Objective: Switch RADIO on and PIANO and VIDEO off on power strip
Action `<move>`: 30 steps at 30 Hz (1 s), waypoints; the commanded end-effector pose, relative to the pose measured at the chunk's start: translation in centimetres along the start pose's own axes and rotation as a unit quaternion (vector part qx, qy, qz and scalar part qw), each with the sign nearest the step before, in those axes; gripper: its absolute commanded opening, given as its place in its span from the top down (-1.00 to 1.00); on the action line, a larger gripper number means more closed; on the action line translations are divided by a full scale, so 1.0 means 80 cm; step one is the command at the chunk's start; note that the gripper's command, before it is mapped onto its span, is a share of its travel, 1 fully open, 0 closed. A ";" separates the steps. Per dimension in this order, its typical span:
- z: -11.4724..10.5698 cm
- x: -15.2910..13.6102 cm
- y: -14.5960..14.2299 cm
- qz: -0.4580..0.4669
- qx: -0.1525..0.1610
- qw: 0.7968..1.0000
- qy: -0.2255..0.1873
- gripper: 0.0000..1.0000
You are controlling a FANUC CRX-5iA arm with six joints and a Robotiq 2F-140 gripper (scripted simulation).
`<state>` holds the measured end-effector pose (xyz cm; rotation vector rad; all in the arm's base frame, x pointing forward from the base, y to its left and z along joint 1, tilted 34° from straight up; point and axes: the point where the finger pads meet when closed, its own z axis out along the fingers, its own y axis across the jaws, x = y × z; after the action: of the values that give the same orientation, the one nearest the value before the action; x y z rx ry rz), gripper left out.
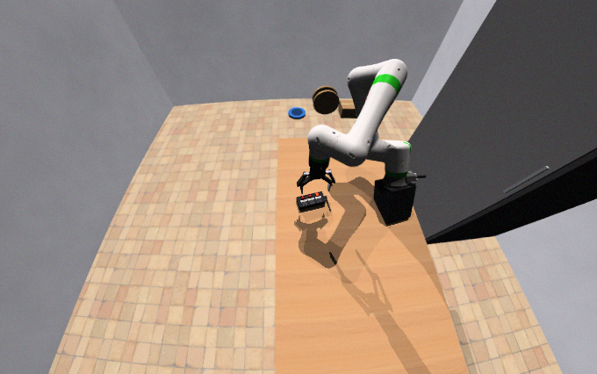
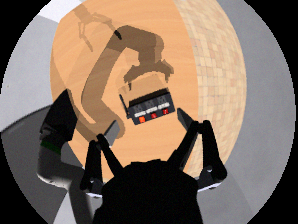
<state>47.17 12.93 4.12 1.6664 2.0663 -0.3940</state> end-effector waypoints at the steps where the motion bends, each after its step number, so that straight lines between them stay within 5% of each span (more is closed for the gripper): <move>1: -0.009 0.013 -0.004 0.031 -0.006 0.999 -0.023 -1.00; 30: -0.008 0.011 -0.005 0.093 -0.007 0.995 -0.022 -1.00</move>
<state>46.54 13.90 4.17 1.7860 1.8826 -0.3603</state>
